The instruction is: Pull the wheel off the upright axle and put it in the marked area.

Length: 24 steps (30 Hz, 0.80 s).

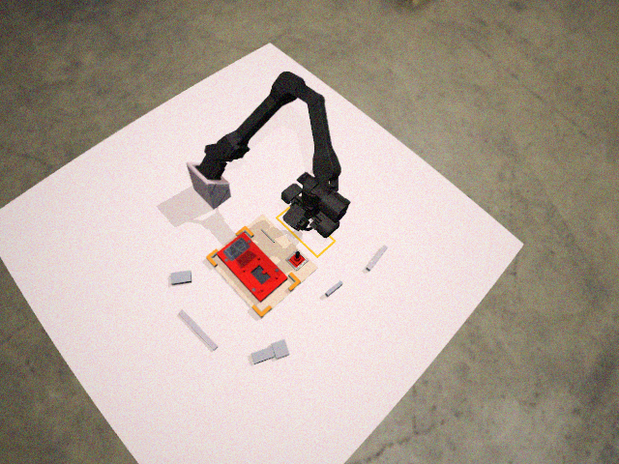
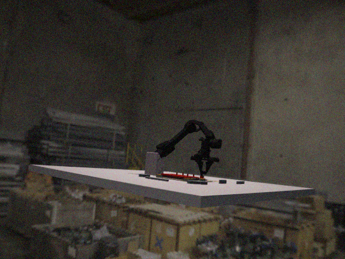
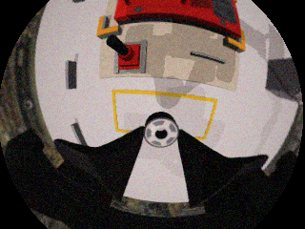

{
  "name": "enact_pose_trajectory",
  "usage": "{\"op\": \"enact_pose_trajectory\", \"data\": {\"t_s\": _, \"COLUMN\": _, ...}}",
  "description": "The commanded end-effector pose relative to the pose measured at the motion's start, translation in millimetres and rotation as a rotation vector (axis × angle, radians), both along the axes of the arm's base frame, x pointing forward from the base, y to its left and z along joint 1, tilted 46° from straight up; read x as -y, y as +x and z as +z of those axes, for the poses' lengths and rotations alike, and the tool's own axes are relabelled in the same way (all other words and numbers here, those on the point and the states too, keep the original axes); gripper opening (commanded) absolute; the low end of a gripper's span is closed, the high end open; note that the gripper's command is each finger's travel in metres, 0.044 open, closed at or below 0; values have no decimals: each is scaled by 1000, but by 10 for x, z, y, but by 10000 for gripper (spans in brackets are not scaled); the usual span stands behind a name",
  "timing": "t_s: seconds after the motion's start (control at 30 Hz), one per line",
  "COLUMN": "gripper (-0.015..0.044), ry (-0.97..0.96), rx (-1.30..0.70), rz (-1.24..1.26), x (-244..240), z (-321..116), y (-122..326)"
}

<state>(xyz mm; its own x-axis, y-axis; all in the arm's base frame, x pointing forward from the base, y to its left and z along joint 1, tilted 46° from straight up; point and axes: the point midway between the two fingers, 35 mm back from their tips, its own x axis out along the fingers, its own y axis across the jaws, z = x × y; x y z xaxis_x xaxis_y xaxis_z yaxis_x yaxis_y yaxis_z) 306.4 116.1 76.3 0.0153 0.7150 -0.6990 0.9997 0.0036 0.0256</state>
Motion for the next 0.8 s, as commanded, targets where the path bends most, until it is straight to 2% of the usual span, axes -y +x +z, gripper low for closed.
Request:
{"op": "enact_pose_trajectory", "data": {"t_s": 0.0, "gripper": 0, "ry": 4, "rx": -10, "rz": -1, "x": -169, "z": -173, "y": -21}}
{"op": "enact_pose_trajectory", "data": {"t_s": 0.23, "gripper": 0, "ry": 9, "rx": -11, "rz": -1, "x": -311, "z": -293, "y": -44}}
{"op": "enact_pose_trajectory", "data": {"t_s": 0.6, "gripper": 289, "ry": 7, "rx": -8, "rz": 5, "x": -265, "z": -237, "y": -41}}
{"op": "enact_pose_trajectory", "data": {"t_s": 0.77, "gripper": 300, "ry": 4, "rx": -9, "rz": 2, "x": -44, "z": -39, "y": -27}}
